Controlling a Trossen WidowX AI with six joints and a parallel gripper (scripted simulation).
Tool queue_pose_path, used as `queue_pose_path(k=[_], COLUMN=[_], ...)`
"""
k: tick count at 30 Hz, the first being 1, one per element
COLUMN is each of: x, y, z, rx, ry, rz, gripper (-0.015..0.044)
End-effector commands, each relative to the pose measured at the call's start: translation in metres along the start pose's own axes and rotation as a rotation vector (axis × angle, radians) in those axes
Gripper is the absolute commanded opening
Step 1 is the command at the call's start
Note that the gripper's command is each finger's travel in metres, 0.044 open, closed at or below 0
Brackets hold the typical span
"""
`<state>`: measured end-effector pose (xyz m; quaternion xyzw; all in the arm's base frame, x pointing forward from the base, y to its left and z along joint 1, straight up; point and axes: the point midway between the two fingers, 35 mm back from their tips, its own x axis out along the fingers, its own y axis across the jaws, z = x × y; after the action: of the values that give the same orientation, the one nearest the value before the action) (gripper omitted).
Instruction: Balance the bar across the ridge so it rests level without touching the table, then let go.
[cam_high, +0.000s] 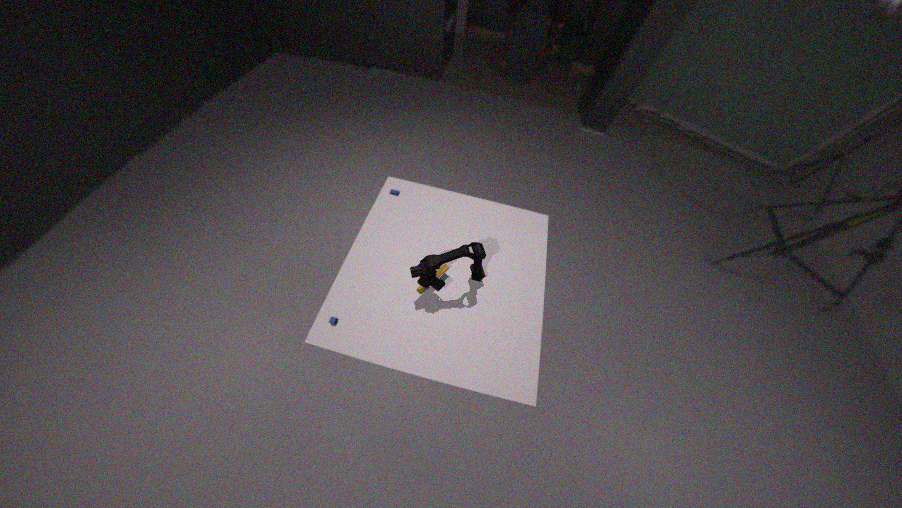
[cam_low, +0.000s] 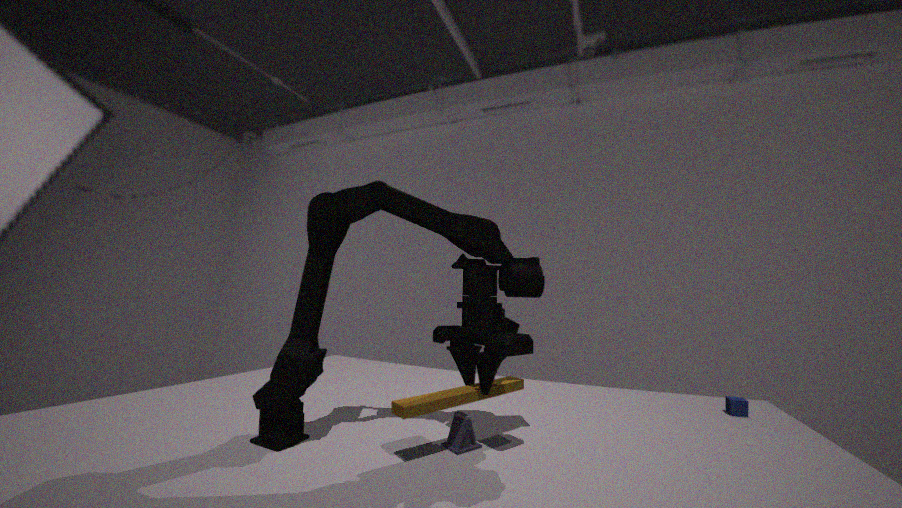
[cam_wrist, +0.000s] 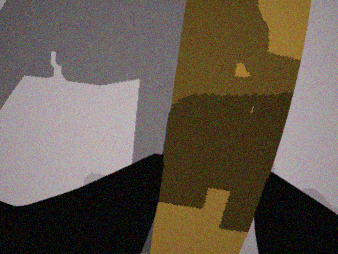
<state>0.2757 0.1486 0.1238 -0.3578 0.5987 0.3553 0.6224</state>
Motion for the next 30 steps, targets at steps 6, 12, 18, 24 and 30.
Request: queue_pose_path(k=[6,12,18,24,30], x=[0.0158,0.0159,0.0141,0.0146,0.0151], y=[0.0012,0.0011,0.0011,0.0011,0.0011], z=[-0.0027,-0.0025,-0.0025,-0.0026,-0.0026], rx=[0.004,0.004,0.004,0.004,0.004], ry=[0.005,0.005,0.005,0.005,0.005], rz=[0.006,0.006,0.006,0.006,0.006], gripper=[0.0,0.0,0.0,0.0,0.0])
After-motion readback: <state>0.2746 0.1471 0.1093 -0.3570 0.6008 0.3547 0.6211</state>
